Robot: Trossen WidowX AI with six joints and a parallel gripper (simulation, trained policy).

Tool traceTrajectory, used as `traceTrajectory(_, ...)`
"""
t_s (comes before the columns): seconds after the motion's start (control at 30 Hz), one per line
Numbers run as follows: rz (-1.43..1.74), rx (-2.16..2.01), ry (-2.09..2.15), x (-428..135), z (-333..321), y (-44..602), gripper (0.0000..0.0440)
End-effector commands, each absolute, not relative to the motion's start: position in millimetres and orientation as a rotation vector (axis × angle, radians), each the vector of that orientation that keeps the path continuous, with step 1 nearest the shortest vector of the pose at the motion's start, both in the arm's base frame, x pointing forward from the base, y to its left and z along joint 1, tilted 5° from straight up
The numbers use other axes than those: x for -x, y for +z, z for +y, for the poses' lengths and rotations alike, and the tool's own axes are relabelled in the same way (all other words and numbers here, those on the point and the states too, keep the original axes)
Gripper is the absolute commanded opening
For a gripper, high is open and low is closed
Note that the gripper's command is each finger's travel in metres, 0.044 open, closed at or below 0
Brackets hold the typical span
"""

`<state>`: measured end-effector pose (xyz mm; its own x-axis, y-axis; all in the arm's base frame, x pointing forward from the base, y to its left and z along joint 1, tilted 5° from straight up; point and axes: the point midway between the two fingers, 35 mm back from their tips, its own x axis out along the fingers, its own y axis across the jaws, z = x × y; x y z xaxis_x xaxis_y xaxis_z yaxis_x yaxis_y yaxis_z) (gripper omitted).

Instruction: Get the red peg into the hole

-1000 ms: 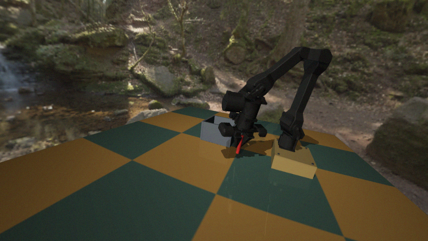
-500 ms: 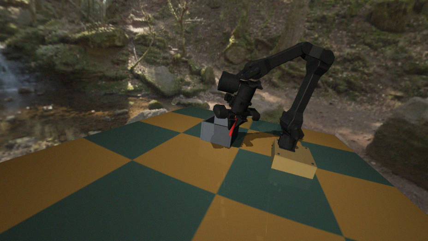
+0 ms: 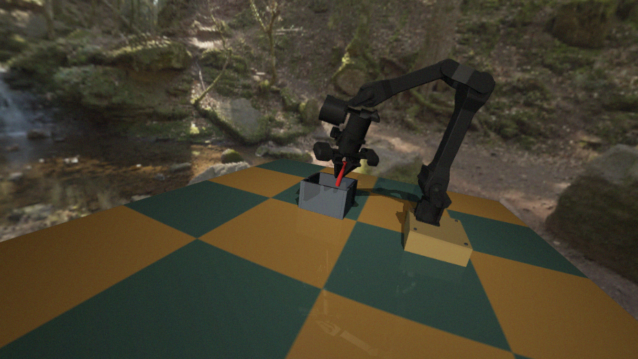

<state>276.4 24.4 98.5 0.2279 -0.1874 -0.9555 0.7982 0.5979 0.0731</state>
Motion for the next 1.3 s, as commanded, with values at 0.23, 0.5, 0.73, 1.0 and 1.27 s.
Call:
traceTrajectory(0.23,1.111,-0.684,-0.798,-300.3,-14.1,98.7,0.0000)
traceTrajectory(0.5,1.100,-0.720,-0.832,-313.9,-40.6,90.4,0.0001)
traceTrajectory(0.73,1.113,-0.749,-0.851,-321.7,-57.3,79.0,0.0006)
traceTrajectory(1.0,1.151,-0.764,-0.865,-326.7,-67.1,55.8,0.0011)
traceTrajectory(1.27,1.217,-0.720,-0.865,-325.5,-74.4,33.7,0.0147)
